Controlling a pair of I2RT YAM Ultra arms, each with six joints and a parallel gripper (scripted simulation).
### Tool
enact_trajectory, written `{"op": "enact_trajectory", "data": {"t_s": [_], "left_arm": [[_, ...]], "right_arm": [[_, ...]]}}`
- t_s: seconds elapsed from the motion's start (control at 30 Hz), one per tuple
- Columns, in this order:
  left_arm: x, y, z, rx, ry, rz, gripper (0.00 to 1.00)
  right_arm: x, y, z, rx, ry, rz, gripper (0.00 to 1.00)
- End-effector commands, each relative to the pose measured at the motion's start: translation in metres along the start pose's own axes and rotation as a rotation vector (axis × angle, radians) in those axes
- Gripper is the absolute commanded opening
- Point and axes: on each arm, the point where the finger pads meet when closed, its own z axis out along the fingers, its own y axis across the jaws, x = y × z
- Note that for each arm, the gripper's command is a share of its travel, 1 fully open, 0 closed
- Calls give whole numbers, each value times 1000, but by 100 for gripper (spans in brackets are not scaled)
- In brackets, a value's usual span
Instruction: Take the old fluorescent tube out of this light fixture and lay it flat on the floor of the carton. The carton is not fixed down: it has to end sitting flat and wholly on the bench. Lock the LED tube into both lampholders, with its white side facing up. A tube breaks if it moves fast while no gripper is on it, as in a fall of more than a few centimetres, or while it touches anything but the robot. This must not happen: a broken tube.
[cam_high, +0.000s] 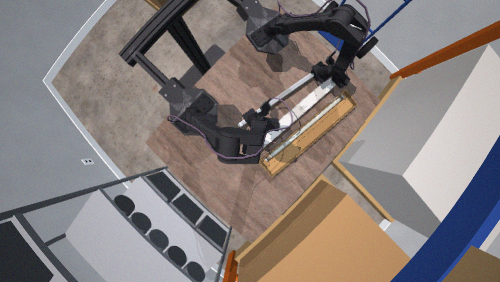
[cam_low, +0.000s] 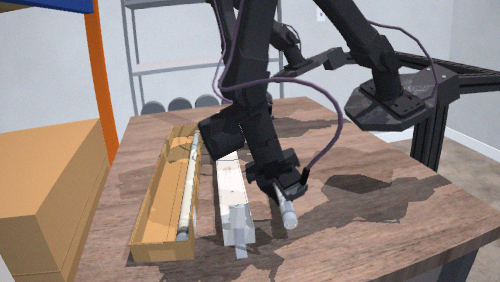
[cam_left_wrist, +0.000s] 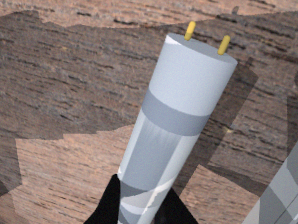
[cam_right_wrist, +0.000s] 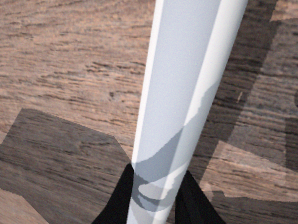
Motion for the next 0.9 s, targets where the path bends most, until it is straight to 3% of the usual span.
{"op": "enact_trajectory", "data": {"t_s": [0.0, 0.33, 0.43, 0.87], "left_arm": [[-8, 1, -4, 27, -22, -8, 11], [-6, -2, -4, 88, -15, -6, 11], [-7, 5, -4, 54, -23, -7, 11], [-6, -3, -5, 170, -15, -4, 11]], "right_arm": [[-4, 3, -7, 29, -16, -8, 11], [-6, 1, -8, 86, -21, -5, 11], [-5, 5, -8, 63, -18, -15, 11], [-6, 0, -8, 166, -25, -3, 11]]}}
